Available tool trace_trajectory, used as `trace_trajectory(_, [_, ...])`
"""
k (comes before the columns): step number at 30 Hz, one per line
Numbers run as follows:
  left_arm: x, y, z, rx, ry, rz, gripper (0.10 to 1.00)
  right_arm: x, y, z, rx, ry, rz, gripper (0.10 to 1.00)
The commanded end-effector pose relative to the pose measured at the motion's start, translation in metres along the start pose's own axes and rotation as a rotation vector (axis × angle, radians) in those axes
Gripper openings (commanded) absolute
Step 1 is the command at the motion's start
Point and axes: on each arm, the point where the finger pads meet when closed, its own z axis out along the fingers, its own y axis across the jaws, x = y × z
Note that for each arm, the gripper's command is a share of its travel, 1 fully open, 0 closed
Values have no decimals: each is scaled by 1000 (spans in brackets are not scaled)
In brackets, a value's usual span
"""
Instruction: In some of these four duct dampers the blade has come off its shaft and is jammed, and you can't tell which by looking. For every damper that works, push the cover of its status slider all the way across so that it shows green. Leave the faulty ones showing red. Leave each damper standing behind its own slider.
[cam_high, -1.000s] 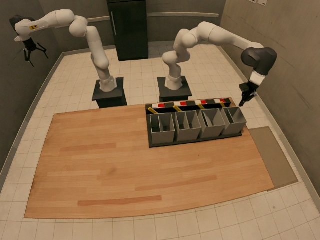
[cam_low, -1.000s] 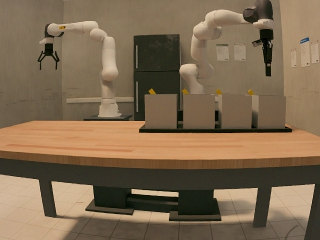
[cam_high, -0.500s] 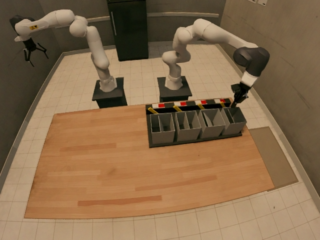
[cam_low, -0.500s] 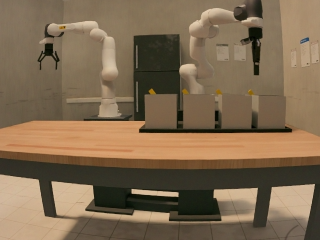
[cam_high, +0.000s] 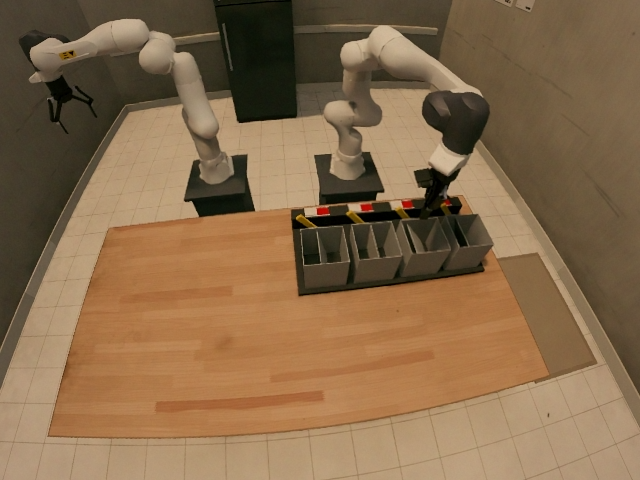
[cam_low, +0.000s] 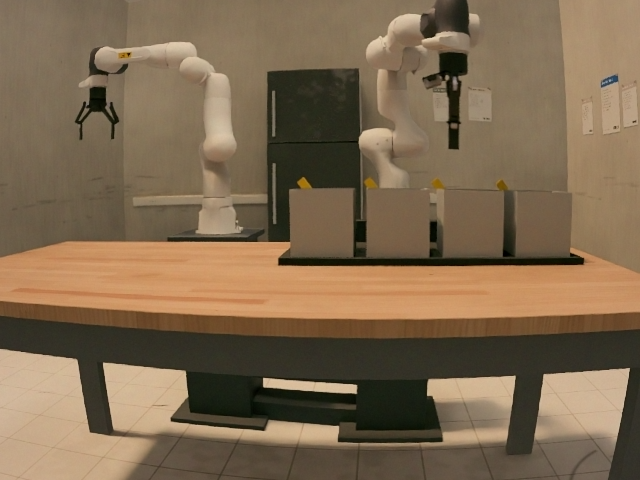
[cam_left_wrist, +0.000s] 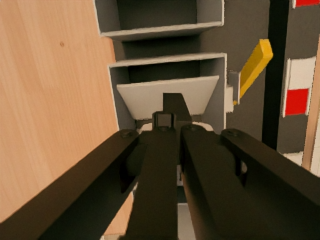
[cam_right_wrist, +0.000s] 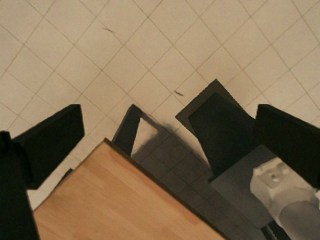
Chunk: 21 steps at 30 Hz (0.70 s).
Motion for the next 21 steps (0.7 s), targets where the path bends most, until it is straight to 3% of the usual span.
trace_trajectory(1, [25,-2,1,23,-31,-109,99,-1,0,1,0,-4,-5,1000])
trace_trajectory(7, [46,0,3,23,-31,-103,99,-1,0,1,0,-4,-5,1000])
trace_trajectory(21, [48,0,5,23,-31,-102,99,-1,0,1,0,-4,-5,1000])
